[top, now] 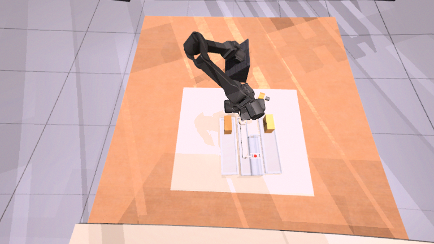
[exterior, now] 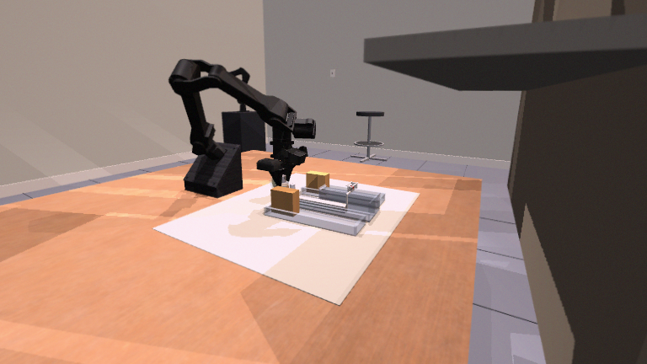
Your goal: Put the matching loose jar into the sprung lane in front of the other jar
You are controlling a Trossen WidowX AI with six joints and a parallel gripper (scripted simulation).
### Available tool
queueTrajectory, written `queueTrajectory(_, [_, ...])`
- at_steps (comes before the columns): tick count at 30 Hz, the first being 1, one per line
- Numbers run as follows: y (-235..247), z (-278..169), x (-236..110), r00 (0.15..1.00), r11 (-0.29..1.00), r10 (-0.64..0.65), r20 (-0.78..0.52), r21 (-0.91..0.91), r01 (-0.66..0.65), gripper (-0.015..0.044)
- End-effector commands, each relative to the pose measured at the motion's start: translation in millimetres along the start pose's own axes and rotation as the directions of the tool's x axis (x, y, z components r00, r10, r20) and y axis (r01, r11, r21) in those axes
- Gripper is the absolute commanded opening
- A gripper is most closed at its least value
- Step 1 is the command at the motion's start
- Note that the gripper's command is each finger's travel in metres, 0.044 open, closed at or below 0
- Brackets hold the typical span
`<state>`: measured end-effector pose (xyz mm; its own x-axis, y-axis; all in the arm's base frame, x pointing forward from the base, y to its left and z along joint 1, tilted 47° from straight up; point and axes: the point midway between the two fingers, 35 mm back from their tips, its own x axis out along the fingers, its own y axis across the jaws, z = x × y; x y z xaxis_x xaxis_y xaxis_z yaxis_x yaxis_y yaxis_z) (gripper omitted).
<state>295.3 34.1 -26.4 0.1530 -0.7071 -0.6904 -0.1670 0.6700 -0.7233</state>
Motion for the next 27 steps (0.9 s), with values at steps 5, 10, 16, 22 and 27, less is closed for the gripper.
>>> queueTrajectory(5, [0, 7, 0, 1.0, 1.0, -0.002, 0.006, 0.002, 0.002, 0.0])
queueTrajectory(10, [0, 9, 0, 1.0, 1.0, -0.002, 0.007, 0.002, 0.002, 0.0])
queueTrajectory(16, [0, 12, 0, 1.0, 1.0, -0.002, 0.007, 0.002, 0.002, 0.0])
queueTrajectory(22, [0, 15, 0, 1.0, 1.0, -0.002, 0.007, 0.002, 0.002, 0.0])
queueTrajectory(27, [-1, 17, 0, 1.0, 1.0, -0.002, 0.007, 0.002, 0.002, 0.0])
